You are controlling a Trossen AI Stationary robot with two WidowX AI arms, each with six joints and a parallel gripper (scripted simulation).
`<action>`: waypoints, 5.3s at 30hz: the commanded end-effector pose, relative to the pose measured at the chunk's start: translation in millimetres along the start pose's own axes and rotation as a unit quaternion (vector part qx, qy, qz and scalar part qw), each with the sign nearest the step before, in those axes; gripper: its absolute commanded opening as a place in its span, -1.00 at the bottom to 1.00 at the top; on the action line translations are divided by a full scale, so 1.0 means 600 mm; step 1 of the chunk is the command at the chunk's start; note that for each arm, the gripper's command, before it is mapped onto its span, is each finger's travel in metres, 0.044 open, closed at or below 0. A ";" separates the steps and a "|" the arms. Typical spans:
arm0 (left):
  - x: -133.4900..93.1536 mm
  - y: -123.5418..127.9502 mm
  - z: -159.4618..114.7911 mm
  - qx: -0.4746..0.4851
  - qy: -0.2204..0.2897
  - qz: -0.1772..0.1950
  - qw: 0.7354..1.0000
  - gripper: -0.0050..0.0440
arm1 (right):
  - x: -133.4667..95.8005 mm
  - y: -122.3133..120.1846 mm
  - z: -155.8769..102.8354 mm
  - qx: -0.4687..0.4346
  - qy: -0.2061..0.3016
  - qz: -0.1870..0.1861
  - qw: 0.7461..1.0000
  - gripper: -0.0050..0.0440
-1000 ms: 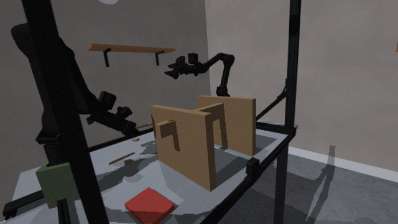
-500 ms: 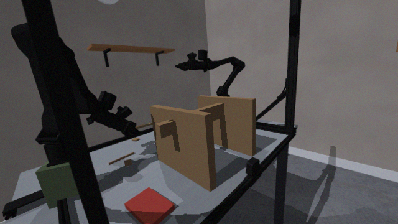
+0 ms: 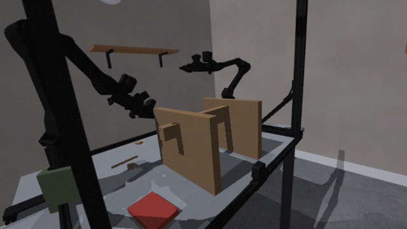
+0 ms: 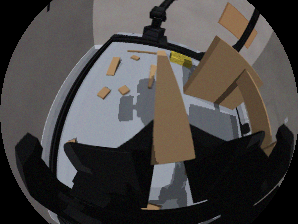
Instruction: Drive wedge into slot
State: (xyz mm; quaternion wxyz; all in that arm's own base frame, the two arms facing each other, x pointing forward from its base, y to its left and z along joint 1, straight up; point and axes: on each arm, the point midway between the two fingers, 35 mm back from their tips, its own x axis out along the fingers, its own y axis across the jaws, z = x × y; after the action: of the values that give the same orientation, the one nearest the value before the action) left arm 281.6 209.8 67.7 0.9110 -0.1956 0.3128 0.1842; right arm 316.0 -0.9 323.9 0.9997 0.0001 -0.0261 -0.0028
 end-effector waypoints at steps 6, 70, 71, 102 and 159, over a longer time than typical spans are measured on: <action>-0.011 -0.110 0.077 -0.136 0.016 -0.058 0.989 -0.80 | 0.000 0.002 -0.002 0.000 0.001 0.003 1.000 1.00; -0.221 -0.496 -0.031 -0.646 0.433 0.128 0.616 -0.80 | 0.000 0.002 -0.002 0.000 0.001 0.003 1.000 1.00; -0.218 -0.496 -0.029 -0.646 0.433 0.128 0.616 -0.80 | 0.000 0.002 -0.002 0.000 0.001 0.003 1.000 1.00; -0.182 -0.497 -0.012 -0.645 0.432 0.126 0.618 -0.80 | 0.000 0.002 -0.002 0.000 0.001 0.003 1.000 1.00; -0.151 -0.486 -0.042 -0.644 0.432 0.125 0.619 -0.80 | -0.001 0.001 -0.001 0.000 0.001 0.001 1.000 1.00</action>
State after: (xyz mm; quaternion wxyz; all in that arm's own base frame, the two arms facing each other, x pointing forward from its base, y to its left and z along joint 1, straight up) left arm 336.3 -71.2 182.7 0.2800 -0.7495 0.4918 0.3434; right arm 315.7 -0.6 323.0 0.9997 0.0001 -0.0251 -0.0022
